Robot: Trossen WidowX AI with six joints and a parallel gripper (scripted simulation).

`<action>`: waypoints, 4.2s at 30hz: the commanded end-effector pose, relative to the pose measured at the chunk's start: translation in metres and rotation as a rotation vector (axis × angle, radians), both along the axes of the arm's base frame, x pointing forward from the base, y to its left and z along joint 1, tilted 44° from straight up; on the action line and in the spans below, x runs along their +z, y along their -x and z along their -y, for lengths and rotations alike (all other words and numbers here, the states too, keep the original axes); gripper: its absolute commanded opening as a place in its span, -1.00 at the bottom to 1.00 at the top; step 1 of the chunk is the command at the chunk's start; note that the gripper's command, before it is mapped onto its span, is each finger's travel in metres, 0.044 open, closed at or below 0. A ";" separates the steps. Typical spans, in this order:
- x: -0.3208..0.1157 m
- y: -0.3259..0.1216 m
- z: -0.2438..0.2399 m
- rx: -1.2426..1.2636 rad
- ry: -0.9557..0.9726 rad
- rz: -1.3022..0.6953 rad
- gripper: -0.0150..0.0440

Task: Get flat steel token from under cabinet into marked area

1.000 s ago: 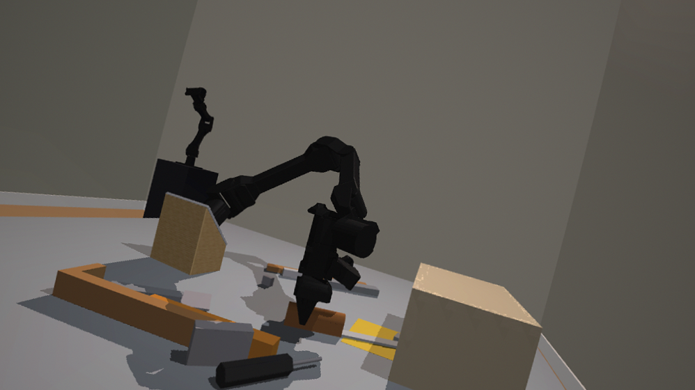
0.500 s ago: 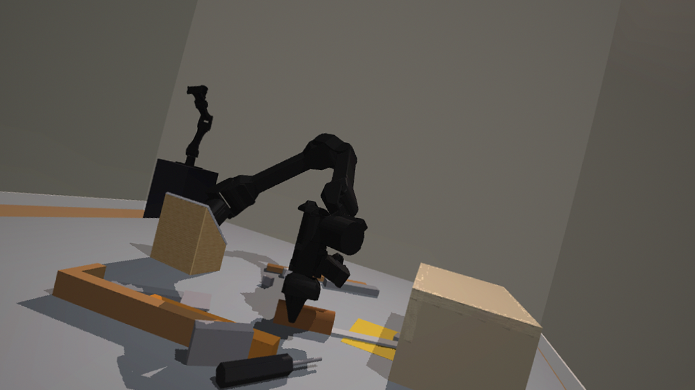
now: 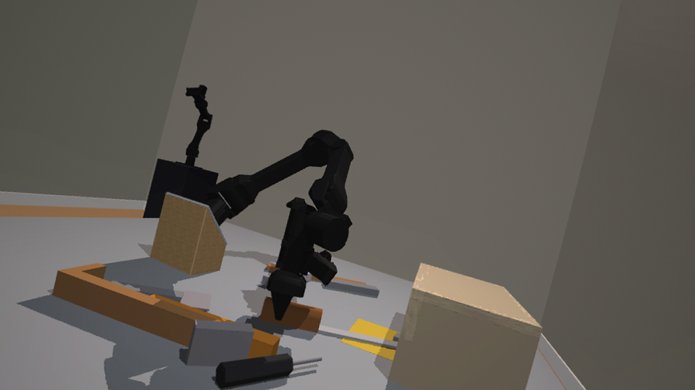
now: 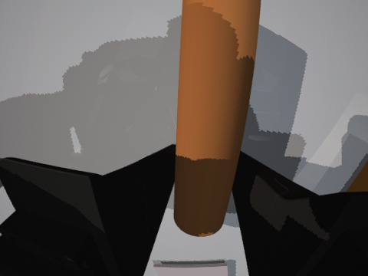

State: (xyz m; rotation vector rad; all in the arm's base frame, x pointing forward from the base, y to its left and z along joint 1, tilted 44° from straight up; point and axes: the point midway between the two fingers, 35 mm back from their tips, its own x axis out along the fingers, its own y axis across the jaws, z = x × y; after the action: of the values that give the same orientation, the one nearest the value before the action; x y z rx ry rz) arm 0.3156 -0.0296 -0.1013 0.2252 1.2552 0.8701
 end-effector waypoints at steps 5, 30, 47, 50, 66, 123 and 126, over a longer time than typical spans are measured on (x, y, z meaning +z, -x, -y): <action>-0.007 0.016 0.005 0.002 -0.002 -0.003 -0.49; -0.024 0.054 0.021 0.001 0.000 -0.004 -0.49; -0.027 0.066 0.029 0.001 0.001 -0.005 -0.49; -0.029 0.066 0.030 0.011 0.002 0.004 -0.49; -0.039 0.064 0.042 0.078 0.007 0.066 -0.49; -0.077 0.059 0.086 0.126 0.015 0.111 -0.49; -0.079 0.059 0.088 0.126 0.015 0.112 -0.49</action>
State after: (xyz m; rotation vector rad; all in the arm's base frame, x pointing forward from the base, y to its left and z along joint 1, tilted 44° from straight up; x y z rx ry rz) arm 0.2548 -0.1125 -0.1780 0.0894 1.1809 0.9735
